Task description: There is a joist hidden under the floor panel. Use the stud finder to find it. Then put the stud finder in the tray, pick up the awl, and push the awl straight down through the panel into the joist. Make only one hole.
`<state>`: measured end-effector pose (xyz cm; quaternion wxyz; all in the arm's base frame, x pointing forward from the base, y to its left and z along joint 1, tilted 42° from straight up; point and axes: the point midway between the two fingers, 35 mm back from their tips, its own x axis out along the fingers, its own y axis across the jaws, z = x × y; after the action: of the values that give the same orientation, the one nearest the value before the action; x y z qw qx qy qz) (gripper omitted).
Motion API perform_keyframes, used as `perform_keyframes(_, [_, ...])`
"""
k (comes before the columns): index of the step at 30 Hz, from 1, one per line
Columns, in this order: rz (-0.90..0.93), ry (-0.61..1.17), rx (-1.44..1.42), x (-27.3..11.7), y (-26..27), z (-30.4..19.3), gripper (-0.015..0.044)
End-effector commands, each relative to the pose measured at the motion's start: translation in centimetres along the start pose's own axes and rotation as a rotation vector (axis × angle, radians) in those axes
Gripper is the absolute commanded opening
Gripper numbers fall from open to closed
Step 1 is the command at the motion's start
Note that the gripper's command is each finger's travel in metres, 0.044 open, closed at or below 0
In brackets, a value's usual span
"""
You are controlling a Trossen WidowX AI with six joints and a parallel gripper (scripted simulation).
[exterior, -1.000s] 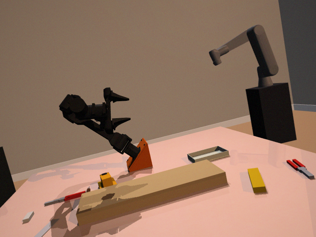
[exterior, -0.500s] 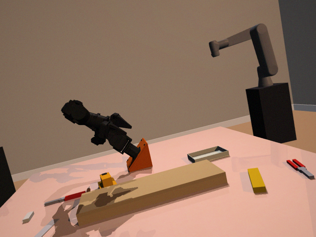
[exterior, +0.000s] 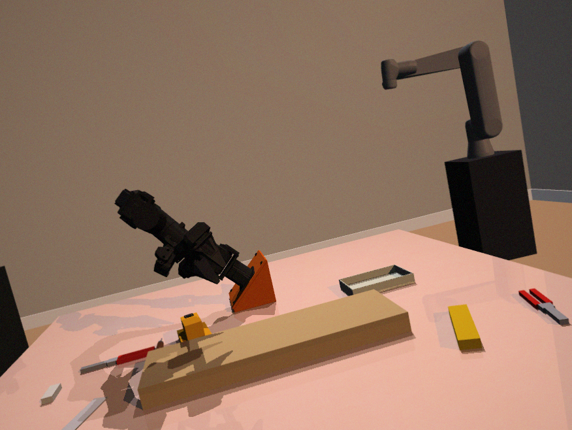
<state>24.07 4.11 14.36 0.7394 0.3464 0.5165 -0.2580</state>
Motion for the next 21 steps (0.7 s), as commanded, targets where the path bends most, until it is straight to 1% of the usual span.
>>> perform_keyframes(1, [-0.288,-0.239,-0.779,0.5,-5.5,4.2,0.044])
perform_keyframes(6, [-0.444,-0.255,-1.06,0.3,-7.3,5.5,0.044])
perform_keyframes(11, [-0.598,-0.228,-1.318,-0.1,-8.8,6.4,0.044])
perform_keyframes(21, [-0.612,-0.223,-1.34,-0.1,-8.9,6.5,0.044])
